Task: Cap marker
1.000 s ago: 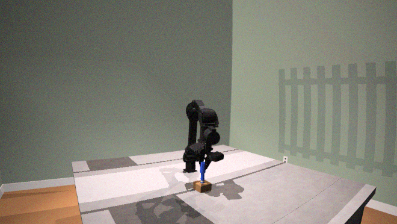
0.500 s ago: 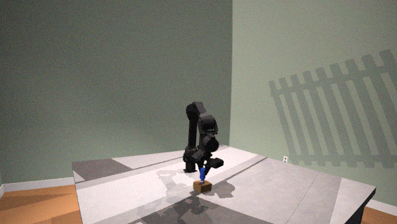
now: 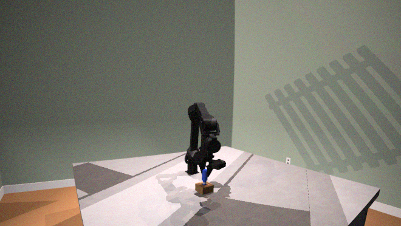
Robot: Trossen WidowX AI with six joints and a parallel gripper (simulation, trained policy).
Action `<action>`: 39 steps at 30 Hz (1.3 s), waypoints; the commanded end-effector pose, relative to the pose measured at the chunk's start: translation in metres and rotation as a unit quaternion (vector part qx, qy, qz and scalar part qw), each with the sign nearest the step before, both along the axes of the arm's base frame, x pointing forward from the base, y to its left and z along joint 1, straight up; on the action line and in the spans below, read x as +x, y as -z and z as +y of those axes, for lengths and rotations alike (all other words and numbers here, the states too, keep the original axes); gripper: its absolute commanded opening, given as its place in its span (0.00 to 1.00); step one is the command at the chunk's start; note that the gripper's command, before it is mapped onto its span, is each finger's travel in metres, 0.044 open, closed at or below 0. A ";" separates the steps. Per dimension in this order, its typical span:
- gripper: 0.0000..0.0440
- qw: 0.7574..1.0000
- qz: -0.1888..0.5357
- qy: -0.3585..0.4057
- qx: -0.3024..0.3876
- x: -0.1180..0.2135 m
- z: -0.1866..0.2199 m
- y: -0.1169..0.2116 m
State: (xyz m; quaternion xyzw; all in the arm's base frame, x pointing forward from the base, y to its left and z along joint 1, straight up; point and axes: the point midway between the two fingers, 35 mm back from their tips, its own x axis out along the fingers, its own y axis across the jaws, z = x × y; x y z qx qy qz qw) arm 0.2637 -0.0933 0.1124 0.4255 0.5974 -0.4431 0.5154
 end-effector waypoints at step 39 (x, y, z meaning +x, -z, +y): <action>0.19 0.999 0.033 -0.023 0.008 -0.011 -0.001 0.028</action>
